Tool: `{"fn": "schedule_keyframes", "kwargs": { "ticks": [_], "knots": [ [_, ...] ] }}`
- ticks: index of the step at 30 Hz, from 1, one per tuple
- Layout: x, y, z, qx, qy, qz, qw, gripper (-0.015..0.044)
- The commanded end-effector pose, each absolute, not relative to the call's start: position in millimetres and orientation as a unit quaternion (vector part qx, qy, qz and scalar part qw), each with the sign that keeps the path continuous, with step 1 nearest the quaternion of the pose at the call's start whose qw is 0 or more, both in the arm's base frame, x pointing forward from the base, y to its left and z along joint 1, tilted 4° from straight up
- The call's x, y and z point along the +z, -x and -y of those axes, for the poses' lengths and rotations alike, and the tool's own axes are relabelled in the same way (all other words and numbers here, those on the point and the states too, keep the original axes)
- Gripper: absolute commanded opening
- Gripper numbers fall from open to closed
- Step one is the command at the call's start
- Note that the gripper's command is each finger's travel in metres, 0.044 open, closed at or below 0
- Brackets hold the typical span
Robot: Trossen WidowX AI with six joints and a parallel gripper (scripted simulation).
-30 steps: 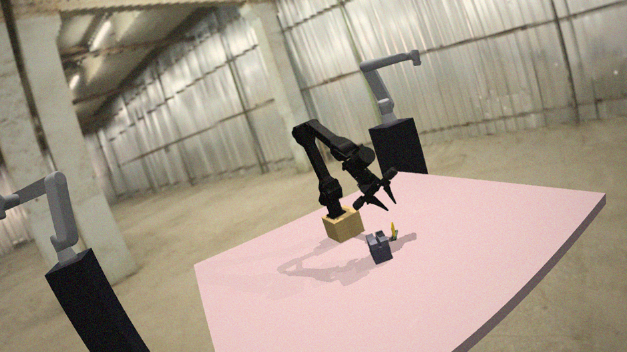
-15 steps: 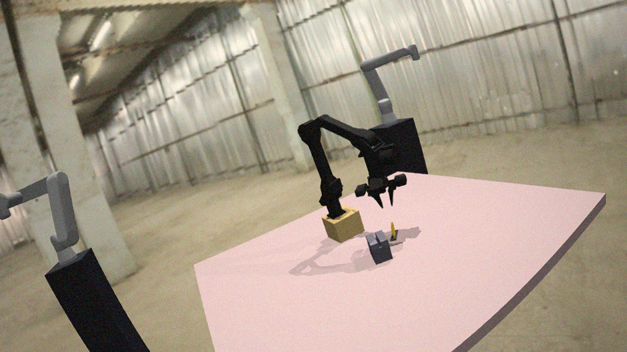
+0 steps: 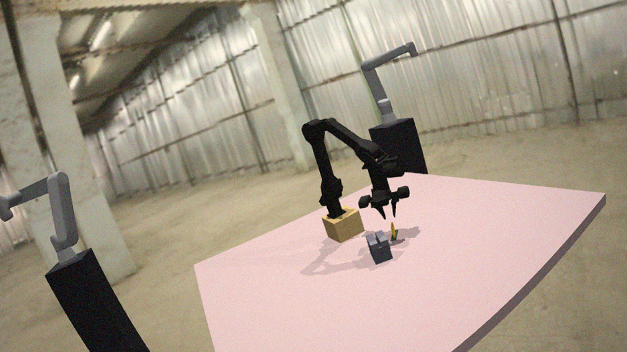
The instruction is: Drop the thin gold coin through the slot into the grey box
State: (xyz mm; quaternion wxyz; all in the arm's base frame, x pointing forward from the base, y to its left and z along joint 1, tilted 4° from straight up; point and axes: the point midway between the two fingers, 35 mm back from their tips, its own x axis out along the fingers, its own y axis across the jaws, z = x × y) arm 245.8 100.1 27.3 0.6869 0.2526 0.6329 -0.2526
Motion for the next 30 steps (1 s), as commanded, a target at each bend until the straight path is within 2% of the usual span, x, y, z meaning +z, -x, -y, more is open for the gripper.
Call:
{"fn": "schedule_keyframes", "kwargs": {
  "ticks": [1, 30],
  "knots": [
    [21.2, -245.8, -99.3, -0.255, -0.250, -0.634, 0.686, 0.0161],
    [-25.3, -249.8, -98.5, -0.255, -0.250, -0.634, 0.686, 0.0161]
  ]
}}
